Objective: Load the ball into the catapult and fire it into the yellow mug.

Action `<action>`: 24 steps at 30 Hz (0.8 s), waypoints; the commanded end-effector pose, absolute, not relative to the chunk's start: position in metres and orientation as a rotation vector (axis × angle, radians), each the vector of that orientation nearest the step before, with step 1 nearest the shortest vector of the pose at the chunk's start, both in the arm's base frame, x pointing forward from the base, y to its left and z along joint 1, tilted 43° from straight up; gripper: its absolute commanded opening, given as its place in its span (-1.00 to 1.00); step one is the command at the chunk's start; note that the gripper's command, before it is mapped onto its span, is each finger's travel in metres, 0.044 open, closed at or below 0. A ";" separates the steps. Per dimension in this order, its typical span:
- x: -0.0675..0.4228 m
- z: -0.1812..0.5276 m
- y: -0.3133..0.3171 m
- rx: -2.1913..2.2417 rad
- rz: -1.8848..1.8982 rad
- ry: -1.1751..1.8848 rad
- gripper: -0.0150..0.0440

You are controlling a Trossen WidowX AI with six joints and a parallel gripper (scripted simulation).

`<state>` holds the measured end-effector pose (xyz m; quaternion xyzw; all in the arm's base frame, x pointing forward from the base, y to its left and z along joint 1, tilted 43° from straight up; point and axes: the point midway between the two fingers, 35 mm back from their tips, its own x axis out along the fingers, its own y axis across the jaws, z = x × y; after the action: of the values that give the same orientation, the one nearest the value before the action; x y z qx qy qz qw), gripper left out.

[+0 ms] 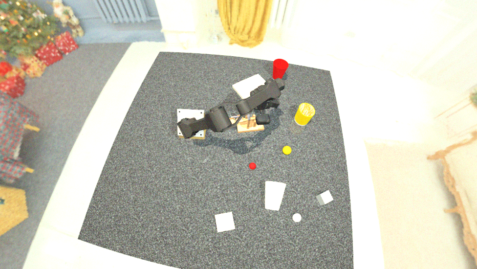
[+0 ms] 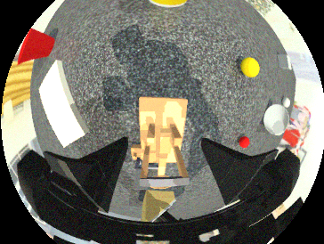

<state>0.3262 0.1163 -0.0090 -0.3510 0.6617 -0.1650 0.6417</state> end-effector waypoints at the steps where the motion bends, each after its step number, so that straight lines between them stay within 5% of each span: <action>1: 0.319 0.029 0.150 -0.789 -0.368 1.498 1.00; 16: 0.318 0.064 0.186 -0.789 -0.352 1.476 1.00; 21: 0.345 0.070 0.112 -0.729 -0.381 1.469 0.56; 24: 0.353 0.086 0.072 -0.688 -0.407 1.455 0.53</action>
<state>0.3425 0.1200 0.0661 -0.3266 0.6522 -0.1628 0.6644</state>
